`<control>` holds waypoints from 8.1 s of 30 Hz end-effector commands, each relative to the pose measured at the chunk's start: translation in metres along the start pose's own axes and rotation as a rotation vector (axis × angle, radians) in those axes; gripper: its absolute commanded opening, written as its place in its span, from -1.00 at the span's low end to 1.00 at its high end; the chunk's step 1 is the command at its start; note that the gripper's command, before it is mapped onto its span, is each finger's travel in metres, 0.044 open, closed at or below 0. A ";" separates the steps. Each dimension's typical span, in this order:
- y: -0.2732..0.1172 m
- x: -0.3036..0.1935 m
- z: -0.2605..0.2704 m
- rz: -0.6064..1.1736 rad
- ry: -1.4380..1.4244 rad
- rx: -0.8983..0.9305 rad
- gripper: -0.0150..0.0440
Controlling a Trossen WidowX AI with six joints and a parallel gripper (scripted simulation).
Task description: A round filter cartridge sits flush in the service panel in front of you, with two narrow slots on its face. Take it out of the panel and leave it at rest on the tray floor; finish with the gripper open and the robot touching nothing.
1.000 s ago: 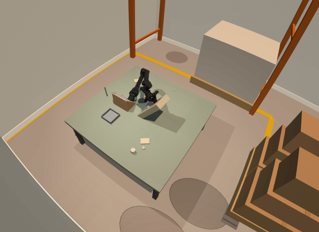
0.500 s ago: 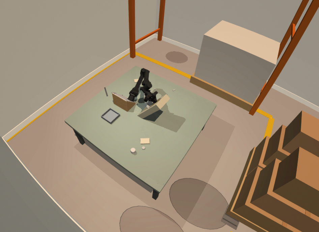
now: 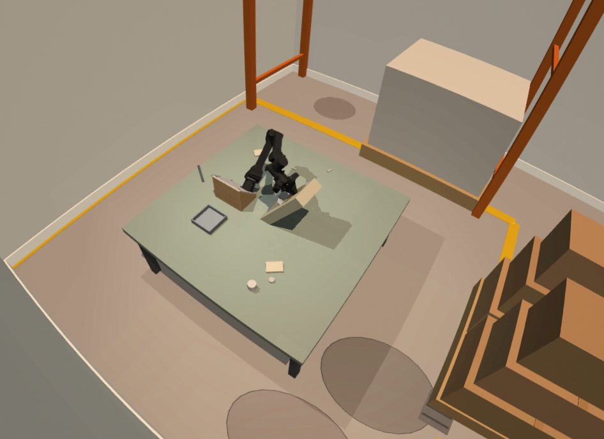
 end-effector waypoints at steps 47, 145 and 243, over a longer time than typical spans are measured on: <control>-0.017 0.003 0.001 -0.008 -0.012 -0.013 -0.49; -0.074 -0.014 -0.003 0.201 -1.232 -0.331 0.54; -0.103 0.001 0.028 0.236 -1.428 -0.381 -0.49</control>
Point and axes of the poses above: the point midway between the two fingers, 35 mm back from their tips, its own y axis out along the fingers, its own z axis across the jaws, x = y × z, the point moved 10 cm from there along -y, back along the fingers, and after that the axes turned 5 degrees about y, right-handed, at the moved point
